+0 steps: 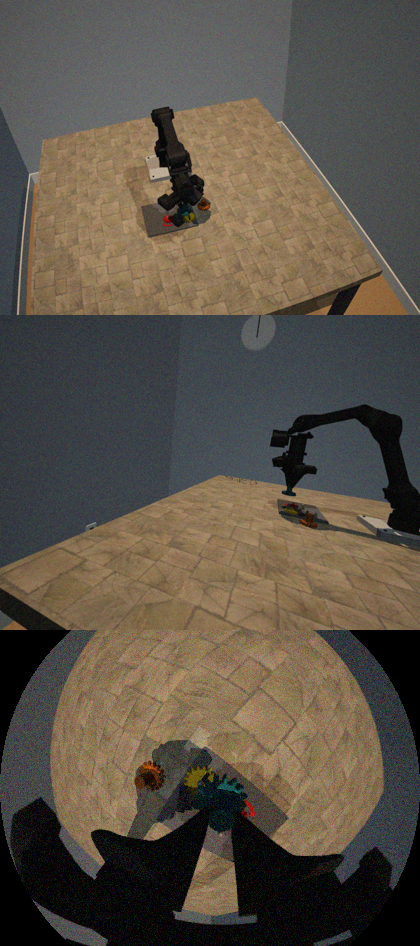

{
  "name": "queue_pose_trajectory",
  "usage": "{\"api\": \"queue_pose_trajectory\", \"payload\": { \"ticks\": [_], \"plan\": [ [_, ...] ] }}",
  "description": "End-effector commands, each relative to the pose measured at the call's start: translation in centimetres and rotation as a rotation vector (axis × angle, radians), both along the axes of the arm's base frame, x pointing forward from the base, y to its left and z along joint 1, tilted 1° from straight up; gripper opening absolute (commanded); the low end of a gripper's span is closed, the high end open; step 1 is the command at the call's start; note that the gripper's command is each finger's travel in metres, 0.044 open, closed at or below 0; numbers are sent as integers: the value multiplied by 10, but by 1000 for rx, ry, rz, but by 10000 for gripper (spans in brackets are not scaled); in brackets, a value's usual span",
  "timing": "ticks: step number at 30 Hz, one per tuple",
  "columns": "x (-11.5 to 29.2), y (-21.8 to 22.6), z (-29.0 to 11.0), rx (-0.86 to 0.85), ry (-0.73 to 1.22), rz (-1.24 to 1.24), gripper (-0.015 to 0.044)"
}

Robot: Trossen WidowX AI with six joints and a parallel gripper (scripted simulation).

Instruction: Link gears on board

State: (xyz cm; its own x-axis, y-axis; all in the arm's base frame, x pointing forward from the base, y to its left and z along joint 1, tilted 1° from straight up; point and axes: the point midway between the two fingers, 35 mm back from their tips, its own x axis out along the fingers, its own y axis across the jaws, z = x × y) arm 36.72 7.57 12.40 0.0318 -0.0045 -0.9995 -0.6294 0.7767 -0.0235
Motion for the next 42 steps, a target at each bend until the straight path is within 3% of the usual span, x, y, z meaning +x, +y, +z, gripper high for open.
{"api": "queue_pose_trajectory", "payload": {
  "ticks": [1,14,42],
  "plan": [
    [-2,-7,-3,-3,-2,0,0],
    [-6,-29,-18,-5,1,2,0],
    [-5,-28,-21,-7,1,51,0]
  ]
}}
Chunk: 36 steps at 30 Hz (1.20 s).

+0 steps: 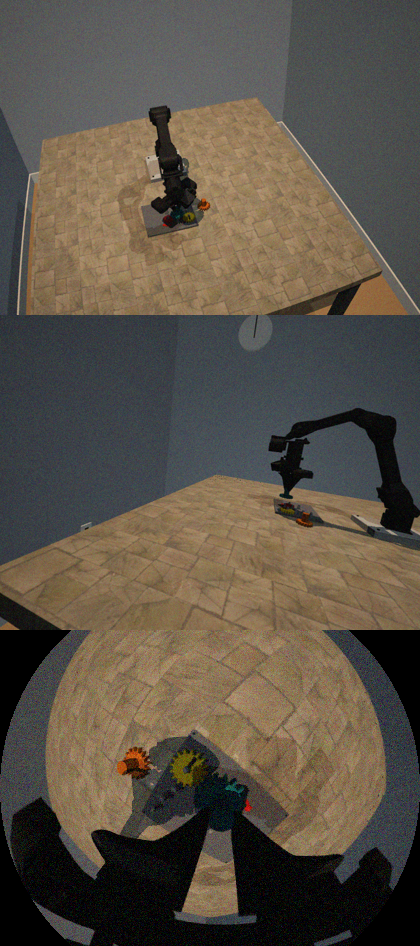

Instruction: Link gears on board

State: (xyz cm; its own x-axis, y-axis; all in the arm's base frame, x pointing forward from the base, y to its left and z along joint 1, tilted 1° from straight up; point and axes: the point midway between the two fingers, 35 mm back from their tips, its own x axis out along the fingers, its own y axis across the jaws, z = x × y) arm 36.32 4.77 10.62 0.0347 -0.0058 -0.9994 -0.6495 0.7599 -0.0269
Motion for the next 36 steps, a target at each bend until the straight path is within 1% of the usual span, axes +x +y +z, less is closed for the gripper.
{"api": "queue_pose_trajectory", "payload": {
  "ticks": [1,8,14,19,28,32,36],
  "plan": [
    [-1,0,-4,-5,4,41,0],
    [-1,-1,-15,-8,5,136,0],
    [0,-1,-24,-8,5,129,0],
    [0,-1,-31,-6,4,60,0],
    [0,-1,-45,1,3,-134,0],
    [0,-2,-40,3,2,-206,0],
    [0,-2,-40,3,2,-200,0]
  ]
}}
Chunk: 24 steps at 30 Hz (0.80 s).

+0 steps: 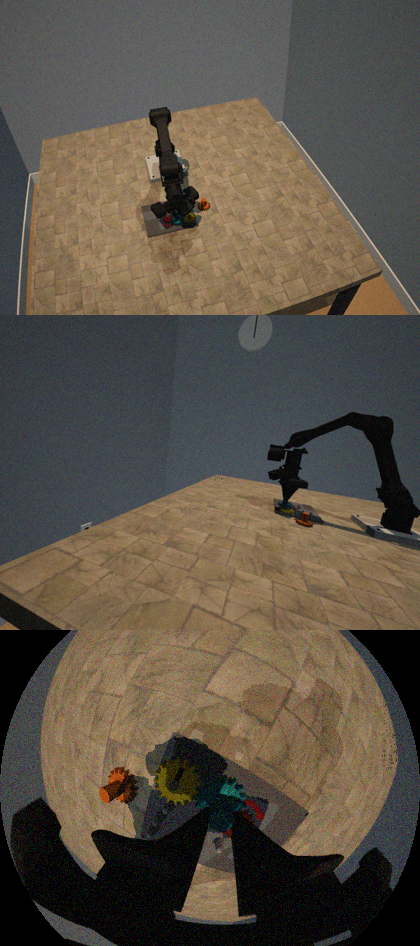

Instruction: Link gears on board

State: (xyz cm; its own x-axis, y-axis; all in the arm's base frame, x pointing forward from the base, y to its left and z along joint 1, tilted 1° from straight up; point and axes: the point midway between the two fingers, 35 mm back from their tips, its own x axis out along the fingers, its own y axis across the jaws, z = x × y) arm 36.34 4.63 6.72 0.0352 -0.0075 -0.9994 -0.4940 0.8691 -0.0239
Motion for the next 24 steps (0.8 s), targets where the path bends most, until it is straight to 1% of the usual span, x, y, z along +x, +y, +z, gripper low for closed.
{"api": "queue_pose_trajectory", "payload": {
  "ticks": [1,18,24],
  "plan": [
    [0,0,-1,-2,5,0,0],
    [-1,0,-2,-13,7,336,0],
    [0,0,-2,-14,8,349,0]
  ]
}}
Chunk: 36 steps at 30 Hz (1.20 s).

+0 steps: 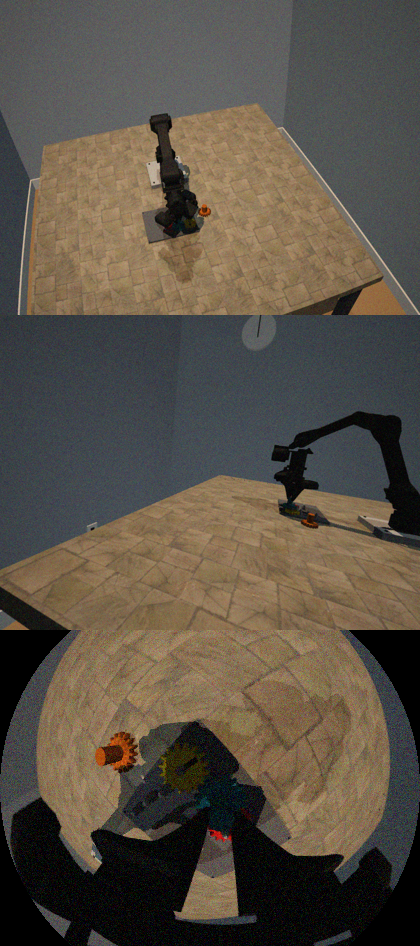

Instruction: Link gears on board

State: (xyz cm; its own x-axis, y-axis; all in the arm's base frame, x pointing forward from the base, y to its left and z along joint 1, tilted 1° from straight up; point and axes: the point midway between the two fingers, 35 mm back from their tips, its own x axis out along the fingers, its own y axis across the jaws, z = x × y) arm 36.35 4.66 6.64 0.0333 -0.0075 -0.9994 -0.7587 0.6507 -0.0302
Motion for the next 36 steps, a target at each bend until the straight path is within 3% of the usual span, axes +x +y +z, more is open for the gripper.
{"api": "queue_pose_trajectory", "payload": {
  "ticks": [1,21,36],
  "plan": [
    [0,0,-2,-2,3,-3,0],
    [0,-1,-3,10,-1,-371,0],
    [-1,0,-5,3,1,-168,0]
  ]
}}
